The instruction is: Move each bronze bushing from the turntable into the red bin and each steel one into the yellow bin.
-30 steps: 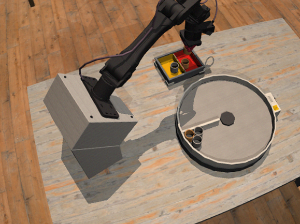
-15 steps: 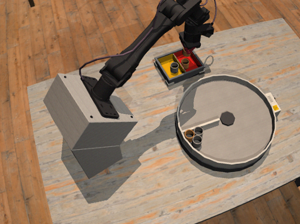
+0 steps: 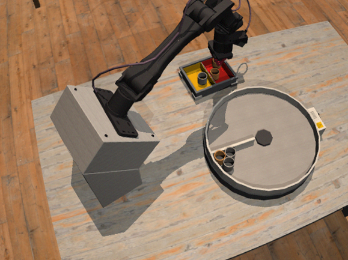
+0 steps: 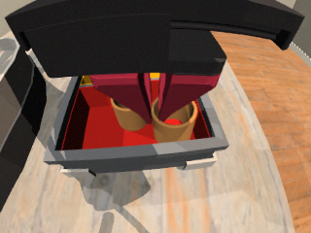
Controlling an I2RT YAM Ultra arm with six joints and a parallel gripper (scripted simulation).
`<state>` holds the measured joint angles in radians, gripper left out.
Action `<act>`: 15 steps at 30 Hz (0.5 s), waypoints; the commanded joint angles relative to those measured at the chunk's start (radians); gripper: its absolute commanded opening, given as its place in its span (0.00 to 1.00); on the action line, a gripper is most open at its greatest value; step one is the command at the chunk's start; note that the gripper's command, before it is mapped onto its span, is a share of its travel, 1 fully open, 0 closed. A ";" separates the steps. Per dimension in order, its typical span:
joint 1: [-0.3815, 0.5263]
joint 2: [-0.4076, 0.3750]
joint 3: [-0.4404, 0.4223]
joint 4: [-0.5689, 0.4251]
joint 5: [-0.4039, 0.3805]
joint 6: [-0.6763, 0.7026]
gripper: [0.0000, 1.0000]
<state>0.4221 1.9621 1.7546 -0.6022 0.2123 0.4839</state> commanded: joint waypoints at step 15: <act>-0.007 -0.017 0.032 0.011 -0.010 -0.007 0.00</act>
<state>0.4213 1.9800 1.7603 -0.5907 0.2096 0.4816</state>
